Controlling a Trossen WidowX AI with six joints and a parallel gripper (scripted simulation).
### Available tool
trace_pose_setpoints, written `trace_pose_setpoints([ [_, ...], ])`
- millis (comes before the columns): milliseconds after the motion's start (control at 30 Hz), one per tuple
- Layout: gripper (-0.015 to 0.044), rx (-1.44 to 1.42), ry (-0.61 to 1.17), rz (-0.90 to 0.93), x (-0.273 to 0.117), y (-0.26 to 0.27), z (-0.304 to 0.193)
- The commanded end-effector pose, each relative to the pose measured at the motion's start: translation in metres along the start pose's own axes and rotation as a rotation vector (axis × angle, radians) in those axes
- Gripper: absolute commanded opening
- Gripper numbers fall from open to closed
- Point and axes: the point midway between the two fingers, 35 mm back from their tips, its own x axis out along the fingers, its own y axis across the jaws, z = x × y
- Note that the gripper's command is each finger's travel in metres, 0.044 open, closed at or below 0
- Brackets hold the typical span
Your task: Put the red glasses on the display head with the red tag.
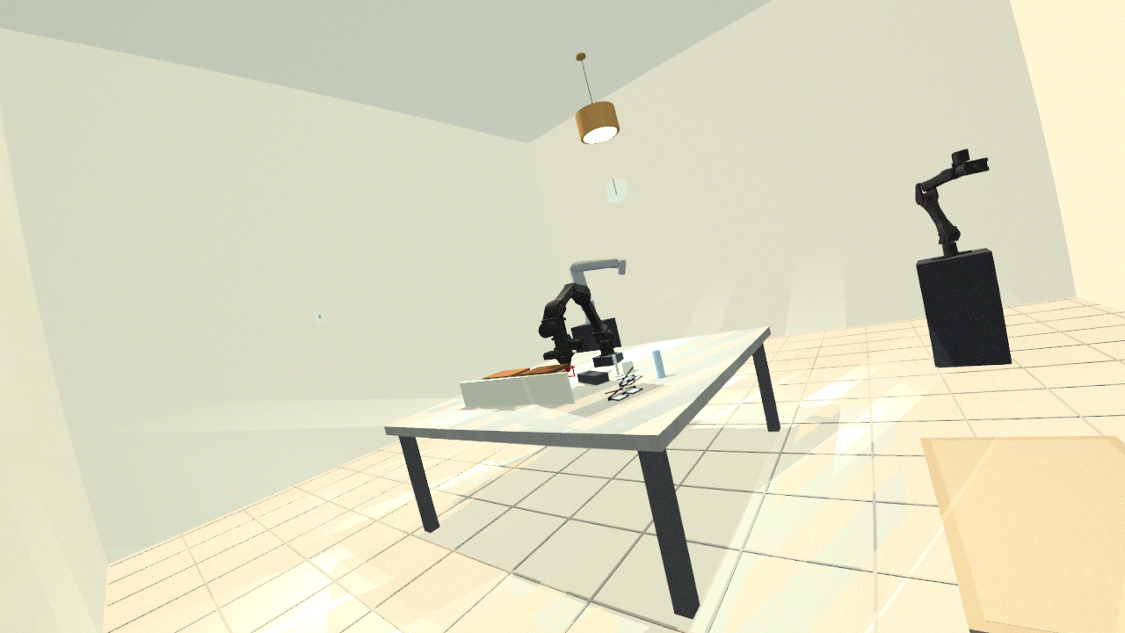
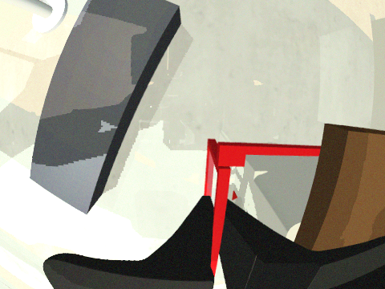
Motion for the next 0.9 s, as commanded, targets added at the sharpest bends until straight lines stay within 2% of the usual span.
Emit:
trace_pose_setpoints([
  [0, 0.0, -0.004, 0.005, -0.004, 0.0008, -0.0004, -0.0007],
  [567, 0.0, -0.004, 0.005, -0.004, 0.0055, -0.0004, -0.0006],
  [700, 0.0105, -0.001, 0.0, -0.002, 0.0043, -0.0003, 0.0001],
  [867, 0.0107, -0.001, 0.0, -0.002, 0.0043, -0.0003, 0.0001],
])
